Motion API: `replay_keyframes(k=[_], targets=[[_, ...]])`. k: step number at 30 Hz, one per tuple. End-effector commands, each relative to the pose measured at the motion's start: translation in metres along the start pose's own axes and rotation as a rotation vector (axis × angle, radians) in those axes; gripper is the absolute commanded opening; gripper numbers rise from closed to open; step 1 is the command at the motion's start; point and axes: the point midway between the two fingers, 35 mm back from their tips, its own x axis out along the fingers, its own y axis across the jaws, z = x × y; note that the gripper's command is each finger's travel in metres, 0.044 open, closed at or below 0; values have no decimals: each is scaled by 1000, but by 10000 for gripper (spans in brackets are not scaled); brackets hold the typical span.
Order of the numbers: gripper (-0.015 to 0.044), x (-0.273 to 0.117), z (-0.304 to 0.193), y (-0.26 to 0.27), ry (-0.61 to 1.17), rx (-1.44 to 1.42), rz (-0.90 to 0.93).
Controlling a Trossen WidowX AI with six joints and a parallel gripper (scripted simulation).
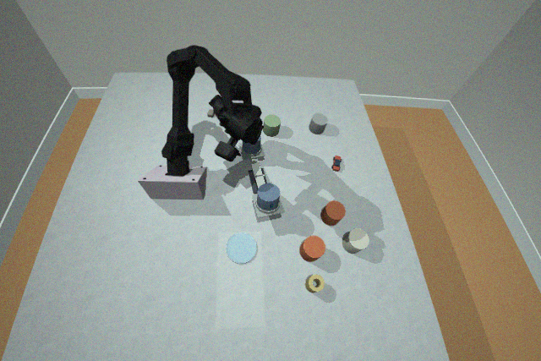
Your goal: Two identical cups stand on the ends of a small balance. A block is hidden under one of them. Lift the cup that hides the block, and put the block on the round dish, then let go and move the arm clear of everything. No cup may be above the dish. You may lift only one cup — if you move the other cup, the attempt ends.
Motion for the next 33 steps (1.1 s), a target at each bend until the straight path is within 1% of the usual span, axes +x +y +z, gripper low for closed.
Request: replay_keyframes(k=[1,12,24,31,33], targets=[[440,8,-1,11,23,96,-44],[440,39,-11,43,78,429,-182],[440,74,-34,79,54,787,-337],[440,77,-36,80,51,805,-345],[440,86,-37,78,51,805,-345]])
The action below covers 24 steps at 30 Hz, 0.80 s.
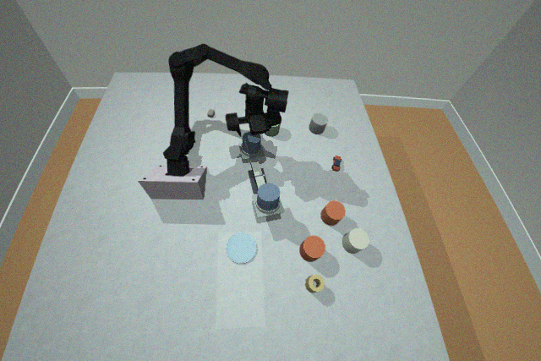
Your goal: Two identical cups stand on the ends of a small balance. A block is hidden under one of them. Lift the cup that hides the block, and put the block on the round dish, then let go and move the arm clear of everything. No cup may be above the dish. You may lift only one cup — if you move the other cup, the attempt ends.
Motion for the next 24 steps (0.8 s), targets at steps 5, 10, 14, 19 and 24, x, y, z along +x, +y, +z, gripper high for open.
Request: replay_keyframes(k=[5,10,14,19,24], targets=[[440,14,-1,-1,-3,5,-3],[440,22,-1,0,-5,5,-3],[440,29,0,0,-5,4,-3],[440,37,0,0,-5,4,-2],[440,45,0,0,-5,4,-2]])
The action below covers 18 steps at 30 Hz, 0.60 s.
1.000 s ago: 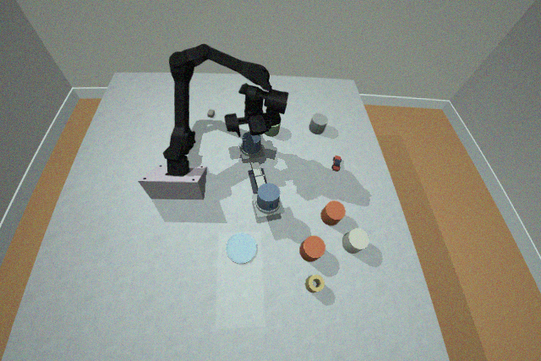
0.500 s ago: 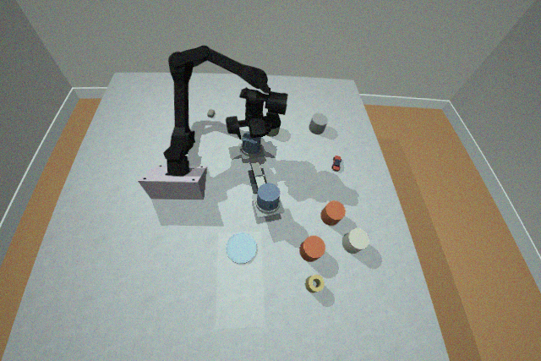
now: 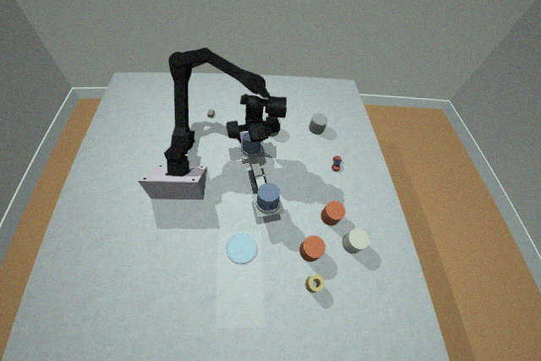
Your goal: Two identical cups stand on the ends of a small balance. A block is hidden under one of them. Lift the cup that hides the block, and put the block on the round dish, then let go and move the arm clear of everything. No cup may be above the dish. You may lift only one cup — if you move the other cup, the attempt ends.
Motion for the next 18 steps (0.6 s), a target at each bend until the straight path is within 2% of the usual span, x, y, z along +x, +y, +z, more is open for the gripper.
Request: replay_keyframes(k=[1,18], targets=[[440,6,0,-1,4,6,1],[440,32,-2,-2,8,6,2]])
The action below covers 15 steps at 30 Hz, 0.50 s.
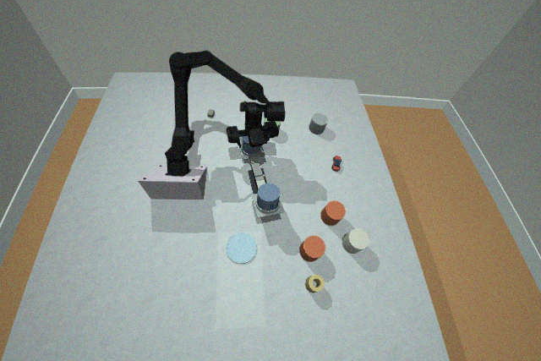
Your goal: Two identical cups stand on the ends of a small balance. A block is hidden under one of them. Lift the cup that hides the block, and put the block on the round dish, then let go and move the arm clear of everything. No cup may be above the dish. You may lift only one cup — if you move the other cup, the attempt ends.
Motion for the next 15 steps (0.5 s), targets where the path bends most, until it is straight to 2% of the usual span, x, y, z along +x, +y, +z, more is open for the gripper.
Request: replay_keyframes(k=[1,4,12,15], targets=[[440,3,0,-1,4,7,1],[361,3,0,-1,4,7,1],[308,3,0,-1,4,7,1],[229,3,0,-1,4,7,2]])
